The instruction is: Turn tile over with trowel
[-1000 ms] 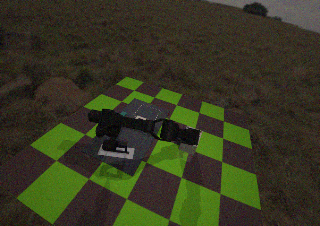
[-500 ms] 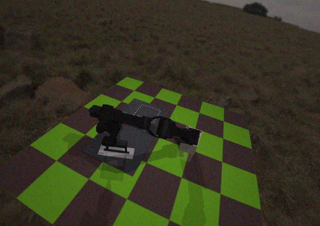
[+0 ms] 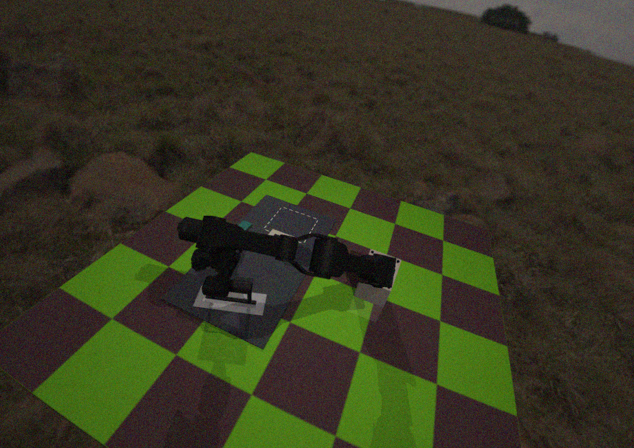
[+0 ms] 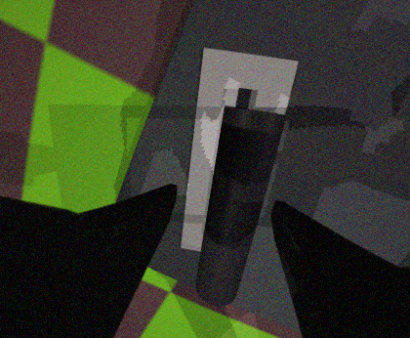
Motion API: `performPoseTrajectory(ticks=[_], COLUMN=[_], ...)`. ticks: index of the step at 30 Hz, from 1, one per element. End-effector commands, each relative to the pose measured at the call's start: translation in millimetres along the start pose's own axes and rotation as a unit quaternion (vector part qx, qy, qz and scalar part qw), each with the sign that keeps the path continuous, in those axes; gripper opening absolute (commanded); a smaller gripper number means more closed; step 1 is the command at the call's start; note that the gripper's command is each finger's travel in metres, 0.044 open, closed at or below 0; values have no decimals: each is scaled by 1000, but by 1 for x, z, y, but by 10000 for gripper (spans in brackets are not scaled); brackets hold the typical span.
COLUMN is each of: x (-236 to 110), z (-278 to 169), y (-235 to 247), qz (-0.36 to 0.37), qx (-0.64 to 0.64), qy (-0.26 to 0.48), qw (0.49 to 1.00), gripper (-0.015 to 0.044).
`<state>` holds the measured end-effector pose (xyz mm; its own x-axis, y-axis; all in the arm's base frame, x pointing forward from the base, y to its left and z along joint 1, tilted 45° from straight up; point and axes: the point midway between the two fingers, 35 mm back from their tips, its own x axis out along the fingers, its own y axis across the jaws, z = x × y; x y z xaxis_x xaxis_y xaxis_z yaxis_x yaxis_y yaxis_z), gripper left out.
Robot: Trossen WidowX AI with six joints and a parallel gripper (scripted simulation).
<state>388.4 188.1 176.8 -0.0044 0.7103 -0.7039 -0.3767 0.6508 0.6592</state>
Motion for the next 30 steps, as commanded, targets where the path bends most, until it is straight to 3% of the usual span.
performPoseTrajectory(ticks=[1,7,30], x=[7,15,15], z=[-2,-2,-2], y=[0,0,0], qz=[-1,-1,-1], qx=[2,2,2], qy=[3,2,2], qw=[1000,1000,1000], gripper=[270,270,130])
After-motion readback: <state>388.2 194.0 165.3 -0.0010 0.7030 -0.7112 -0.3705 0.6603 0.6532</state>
